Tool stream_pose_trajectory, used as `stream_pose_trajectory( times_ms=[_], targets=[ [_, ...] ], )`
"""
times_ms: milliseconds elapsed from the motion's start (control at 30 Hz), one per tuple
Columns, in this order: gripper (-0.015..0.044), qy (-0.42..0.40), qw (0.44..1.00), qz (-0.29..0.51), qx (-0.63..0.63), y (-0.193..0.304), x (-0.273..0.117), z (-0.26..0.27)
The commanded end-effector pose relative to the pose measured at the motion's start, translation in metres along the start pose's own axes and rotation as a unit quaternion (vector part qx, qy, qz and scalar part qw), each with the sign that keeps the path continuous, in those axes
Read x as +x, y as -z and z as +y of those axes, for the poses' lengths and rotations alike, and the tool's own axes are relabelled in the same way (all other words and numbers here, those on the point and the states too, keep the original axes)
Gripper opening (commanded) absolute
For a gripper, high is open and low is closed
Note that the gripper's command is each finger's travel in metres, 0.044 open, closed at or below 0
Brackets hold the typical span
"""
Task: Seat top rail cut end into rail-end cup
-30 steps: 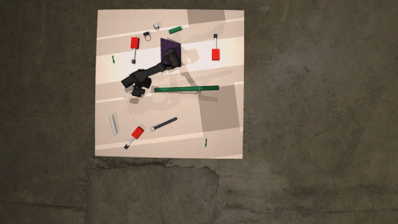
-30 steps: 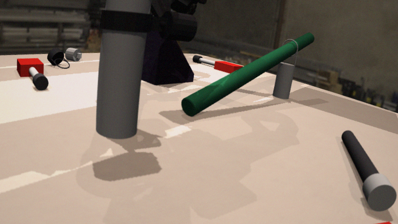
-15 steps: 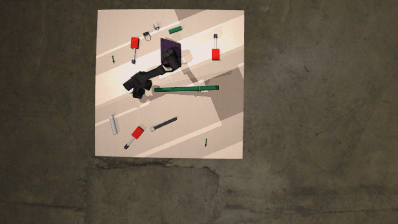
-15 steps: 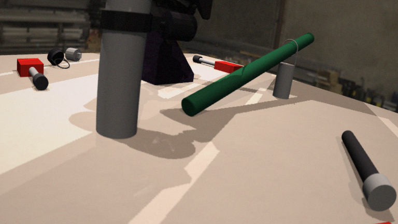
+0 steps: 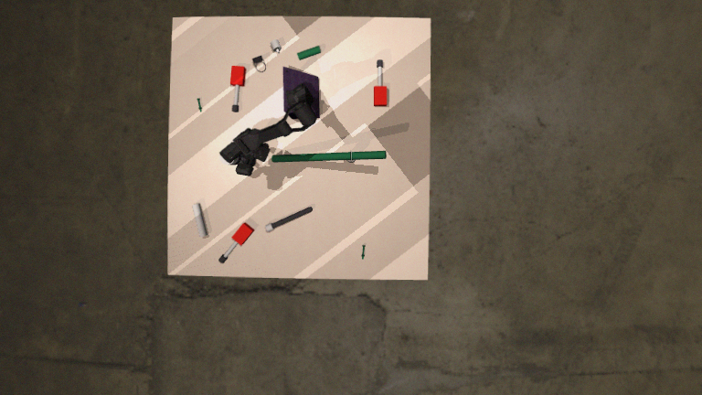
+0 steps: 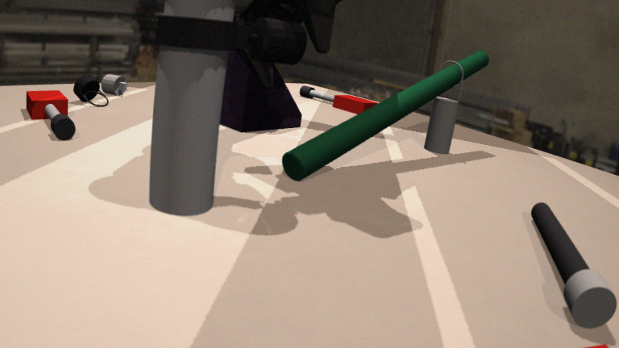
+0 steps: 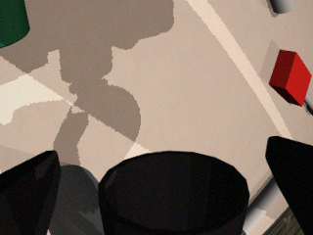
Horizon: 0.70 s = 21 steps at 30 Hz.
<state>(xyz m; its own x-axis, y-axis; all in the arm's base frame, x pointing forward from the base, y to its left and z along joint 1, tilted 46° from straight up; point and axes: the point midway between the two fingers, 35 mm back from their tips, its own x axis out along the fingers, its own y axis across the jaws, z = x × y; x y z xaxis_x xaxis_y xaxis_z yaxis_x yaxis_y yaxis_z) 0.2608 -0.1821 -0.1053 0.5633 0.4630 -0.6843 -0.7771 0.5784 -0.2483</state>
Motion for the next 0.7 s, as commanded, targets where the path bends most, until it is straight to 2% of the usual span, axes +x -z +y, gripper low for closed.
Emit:
stream_pose_trajectory(
  times_ms=[0,333,400,500,667],
  targets=[
    [0.0361,-0.002,1.000,-0.003,0.006,0.0002,0.0028,0.0026],
    [0.0099,-0.002,1.000,-0.003,0.006,0.0002,0.0028,0.0026],
    [0.0085,-0.002,1.000,-0.003,0.006,0.0002,0.0028,0.0026],
    [0.0007,-0.002,1.000,-0.007,0.000,0.0003,0.0021,0.0037],
    [0.0000,-0.002,1.000,-0.015,-0.015,0.0004,0.0005,0.0065]
  ],
)
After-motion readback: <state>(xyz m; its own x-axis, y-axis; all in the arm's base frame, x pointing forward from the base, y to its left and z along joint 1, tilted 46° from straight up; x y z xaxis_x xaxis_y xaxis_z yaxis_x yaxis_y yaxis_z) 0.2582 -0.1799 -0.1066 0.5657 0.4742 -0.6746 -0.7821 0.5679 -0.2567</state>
